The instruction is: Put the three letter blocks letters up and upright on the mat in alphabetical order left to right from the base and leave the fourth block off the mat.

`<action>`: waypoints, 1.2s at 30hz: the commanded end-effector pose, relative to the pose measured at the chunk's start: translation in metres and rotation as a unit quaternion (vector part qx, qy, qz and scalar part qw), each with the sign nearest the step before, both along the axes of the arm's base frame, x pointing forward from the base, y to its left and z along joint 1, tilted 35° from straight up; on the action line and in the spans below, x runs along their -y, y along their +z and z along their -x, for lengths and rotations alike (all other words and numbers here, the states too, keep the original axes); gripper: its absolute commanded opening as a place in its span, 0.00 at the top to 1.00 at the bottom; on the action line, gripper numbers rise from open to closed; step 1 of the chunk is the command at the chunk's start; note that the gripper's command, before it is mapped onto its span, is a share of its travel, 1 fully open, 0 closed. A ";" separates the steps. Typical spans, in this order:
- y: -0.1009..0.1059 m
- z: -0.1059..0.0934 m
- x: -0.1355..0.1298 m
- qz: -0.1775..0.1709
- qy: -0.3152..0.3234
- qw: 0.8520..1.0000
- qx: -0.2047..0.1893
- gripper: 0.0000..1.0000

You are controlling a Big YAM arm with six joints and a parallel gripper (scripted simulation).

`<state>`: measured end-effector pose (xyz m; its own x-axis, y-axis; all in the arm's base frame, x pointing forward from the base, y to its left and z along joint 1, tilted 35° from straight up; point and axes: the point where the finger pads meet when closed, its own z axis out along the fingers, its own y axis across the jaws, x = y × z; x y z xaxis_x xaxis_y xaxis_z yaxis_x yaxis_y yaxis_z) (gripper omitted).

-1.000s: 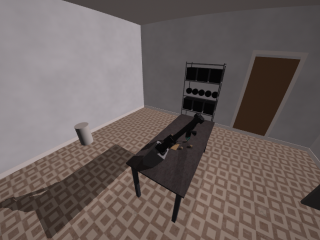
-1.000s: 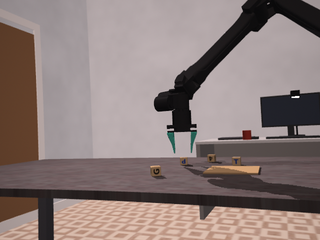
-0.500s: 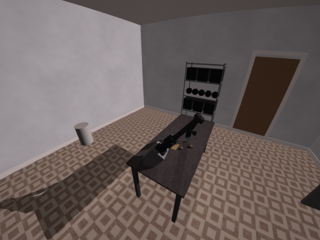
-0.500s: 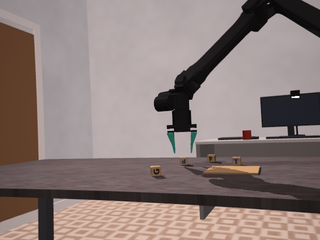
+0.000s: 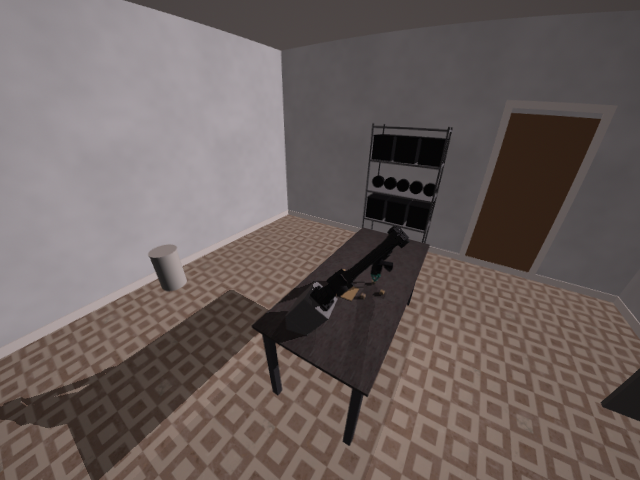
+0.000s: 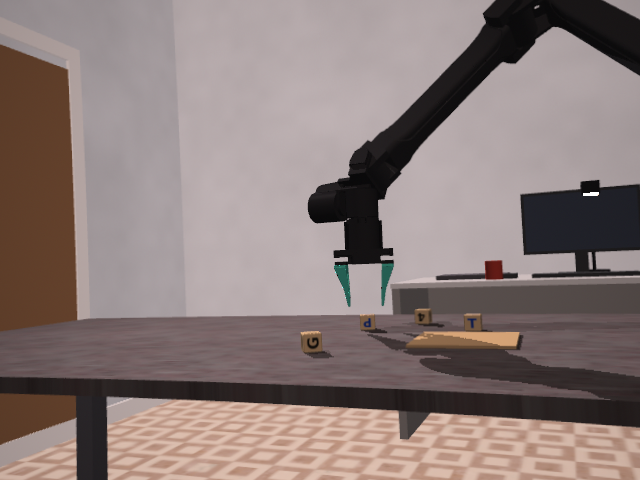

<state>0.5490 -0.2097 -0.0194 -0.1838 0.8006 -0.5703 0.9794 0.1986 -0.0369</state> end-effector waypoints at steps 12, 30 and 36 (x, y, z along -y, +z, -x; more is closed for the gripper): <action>-0.012 0.000 -0.004 -0.001 0.004 1.000 -0.004 0.42; -0.012 0.000 -0.006 -0.001 0.001 1.000 0.000 0.42; -0.012 0.000 -0.006 -0.001 0.001 1.000 0.000 0.42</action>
